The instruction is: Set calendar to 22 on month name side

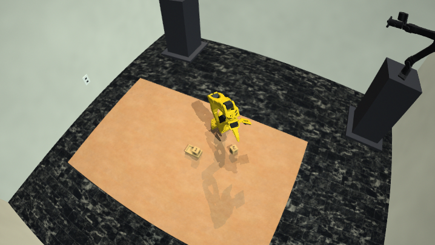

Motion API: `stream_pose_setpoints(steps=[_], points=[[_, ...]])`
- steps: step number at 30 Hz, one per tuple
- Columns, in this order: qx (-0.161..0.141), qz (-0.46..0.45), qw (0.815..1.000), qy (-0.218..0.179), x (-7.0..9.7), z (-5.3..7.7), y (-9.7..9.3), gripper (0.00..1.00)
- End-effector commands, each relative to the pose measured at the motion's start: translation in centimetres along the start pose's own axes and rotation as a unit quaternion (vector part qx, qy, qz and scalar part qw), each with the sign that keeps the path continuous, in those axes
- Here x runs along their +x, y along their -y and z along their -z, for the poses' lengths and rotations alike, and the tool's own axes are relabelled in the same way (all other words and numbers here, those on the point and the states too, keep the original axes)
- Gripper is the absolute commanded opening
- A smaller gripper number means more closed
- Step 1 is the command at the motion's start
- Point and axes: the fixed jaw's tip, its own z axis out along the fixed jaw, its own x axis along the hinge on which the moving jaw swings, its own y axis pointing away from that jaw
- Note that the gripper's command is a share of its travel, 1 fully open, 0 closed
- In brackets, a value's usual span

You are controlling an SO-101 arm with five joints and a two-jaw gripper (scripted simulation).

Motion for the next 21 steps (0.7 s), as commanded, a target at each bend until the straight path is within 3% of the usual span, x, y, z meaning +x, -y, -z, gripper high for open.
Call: stream_pose_setpoints(steps=[1, 11, 21], points=[[0.002, -0.058, 0.998, 0.005, -0.5, 0.4, 0.5, 0.35], [-0.023, -0.202, 0.979, -0.004, -1.1, 0.1, 0.8, 0.35], [-0.052, -0.388, 0.92, -0.027, -1.9, -0.4, 1.2, 0.35]])
